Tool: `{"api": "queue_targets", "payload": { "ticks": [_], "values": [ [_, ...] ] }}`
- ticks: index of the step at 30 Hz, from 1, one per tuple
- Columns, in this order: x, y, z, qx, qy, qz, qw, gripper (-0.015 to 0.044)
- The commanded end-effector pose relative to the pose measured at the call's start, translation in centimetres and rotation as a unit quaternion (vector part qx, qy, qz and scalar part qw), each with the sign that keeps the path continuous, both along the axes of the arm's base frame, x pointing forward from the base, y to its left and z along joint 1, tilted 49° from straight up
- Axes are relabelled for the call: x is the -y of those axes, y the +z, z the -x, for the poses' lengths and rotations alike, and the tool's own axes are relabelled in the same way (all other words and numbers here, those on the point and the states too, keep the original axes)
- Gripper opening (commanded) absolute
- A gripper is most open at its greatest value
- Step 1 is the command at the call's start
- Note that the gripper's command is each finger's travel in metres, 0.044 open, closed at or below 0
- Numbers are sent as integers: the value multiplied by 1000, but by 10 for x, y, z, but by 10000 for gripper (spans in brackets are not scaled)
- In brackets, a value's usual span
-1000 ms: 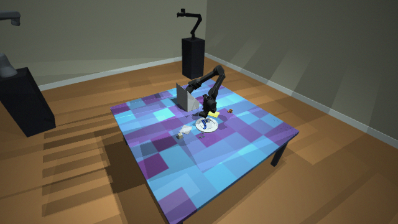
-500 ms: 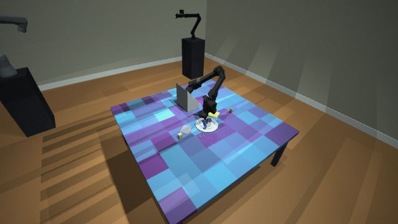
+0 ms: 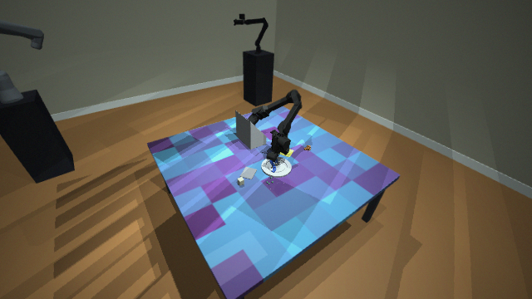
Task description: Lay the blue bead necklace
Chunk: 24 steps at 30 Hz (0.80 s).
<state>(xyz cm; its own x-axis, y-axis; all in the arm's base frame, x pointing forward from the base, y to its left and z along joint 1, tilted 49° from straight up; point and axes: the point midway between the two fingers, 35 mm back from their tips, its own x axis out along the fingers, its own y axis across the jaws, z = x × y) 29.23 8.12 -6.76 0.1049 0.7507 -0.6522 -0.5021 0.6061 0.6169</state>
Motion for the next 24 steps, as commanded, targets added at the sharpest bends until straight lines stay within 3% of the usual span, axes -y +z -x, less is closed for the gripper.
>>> {"api": "queue_targets", "payload": {
  "ticks": [1, 24],
  "values": [
    [-7, -6, 2, -7, 0, -2, 1000, 120],
    [-5, -4, 0, -1, 0, 0, 1000, 0]
  ]
}}
